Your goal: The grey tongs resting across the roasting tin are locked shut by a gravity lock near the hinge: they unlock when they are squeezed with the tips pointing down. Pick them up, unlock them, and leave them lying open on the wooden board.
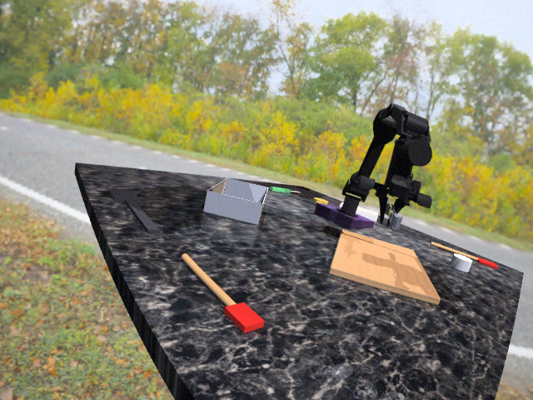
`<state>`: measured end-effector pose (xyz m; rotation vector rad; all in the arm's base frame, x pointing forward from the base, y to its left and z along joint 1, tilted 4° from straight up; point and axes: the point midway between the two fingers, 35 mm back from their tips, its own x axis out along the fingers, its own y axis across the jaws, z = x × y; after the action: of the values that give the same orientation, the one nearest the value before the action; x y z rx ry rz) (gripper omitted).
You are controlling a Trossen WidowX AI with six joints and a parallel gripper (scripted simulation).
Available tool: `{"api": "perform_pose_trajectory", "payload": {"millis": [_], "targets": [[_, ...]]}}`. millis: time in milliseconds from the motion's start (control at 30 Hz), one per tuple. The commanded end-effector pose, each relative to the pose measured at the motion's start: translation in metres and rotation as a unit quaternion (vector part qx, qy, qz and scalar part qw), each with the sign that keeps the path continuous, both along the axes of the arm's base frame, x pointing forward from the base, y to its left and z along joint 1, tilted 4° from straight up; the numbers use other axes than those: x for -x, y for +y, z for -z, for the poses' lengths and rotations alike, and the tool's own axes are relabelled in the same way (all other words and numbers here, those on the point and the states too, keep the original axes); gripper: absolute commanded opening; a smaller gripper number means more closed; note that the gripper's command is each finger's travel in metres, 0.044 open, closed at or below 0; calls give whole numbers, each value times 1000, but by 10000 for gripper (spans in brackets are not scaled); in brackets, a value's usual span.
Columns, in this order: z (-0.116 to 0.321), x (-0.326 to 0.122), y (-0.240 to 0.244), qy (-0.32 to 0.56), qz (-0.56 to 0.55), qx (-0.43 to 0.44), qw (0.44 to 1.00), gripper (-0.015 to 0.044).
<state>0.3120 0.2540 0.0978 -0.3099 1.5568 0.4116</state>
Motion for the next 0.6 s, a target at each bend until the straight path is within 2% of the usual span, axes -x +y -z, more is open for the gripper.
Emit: {"api": "perform_pose_trajectory", "payload": {"millis": [0,567], "targets": [[8,1,0,3,2,0,1000,-150],[36,5,0,3,2,0,1000,-150]]}}
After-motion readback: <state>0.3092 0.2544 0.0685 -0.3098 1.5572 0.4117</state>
